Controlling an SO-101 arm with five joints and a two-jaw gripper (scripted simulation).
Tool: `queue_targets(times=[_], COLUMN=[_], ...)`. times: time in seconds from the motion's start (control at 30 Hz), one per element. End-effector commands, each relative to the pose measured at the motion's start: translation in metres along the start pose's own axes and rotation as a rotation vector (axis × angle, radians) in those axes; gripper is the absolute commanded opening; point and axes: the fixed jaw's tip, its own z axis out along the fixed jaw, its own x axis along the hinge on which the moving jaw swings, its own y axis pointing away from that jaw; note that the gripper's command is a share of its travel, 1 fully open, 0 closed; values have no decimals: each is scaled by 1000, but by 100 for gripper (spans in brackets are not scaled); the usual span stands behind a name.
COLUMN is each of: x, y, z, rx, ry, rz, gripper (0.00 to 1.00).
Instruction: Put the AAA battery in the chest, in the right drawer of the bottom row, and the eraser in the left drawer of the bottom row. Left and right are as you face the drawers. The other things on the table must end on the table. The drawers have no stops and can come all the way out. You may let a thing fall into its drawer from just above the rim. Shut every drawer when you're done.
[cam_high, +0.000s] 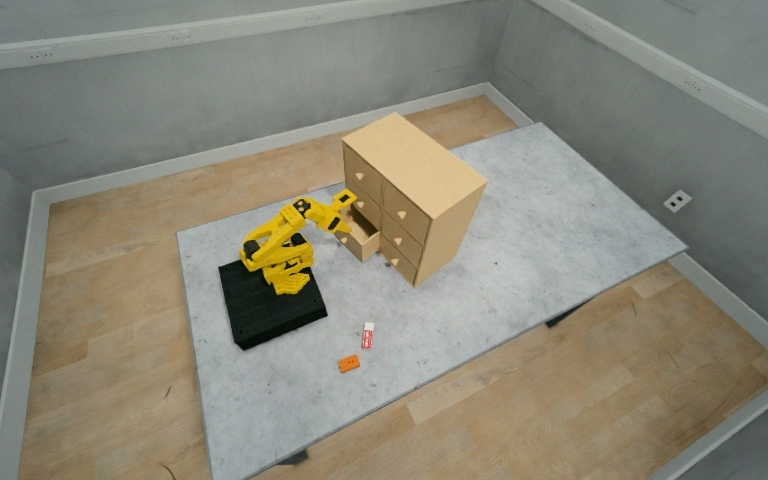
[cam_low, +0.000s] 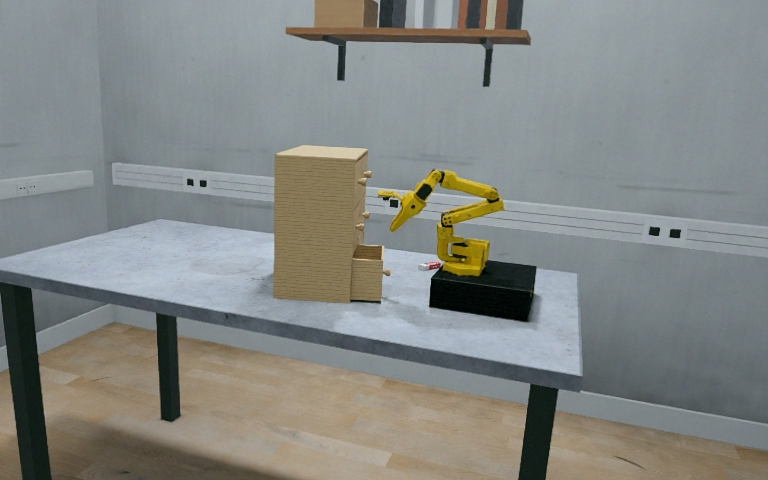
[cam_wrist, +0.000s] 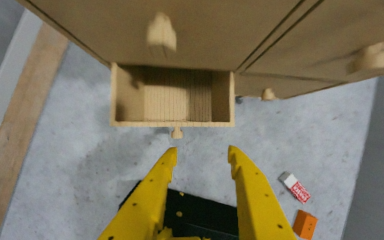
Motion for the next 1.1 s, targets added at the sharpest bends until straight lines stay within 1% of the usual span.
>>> queue_targets(times=[0.0, 0.13, 0.27, 0.33, 0.37, 0.4, 0.9, 1.07], x=[-22, -34, -38, -38, -37, -37, -37, -35], y=[-3, -4, -4, -4, -4, -4, -4, -24], z=[-34, -68, -103, -103, -111, -114, -114, -114], rx=[12, 20, 28, 28, 30, 31, 31, 153], ry=[-129, -257, -385, -385, -417, -426, -426, -420], rz=[17, 22, 26, 26, 28, 28, 28, 139], gripper=[23, 24, 24, 24, 25, 25, 27, 27])
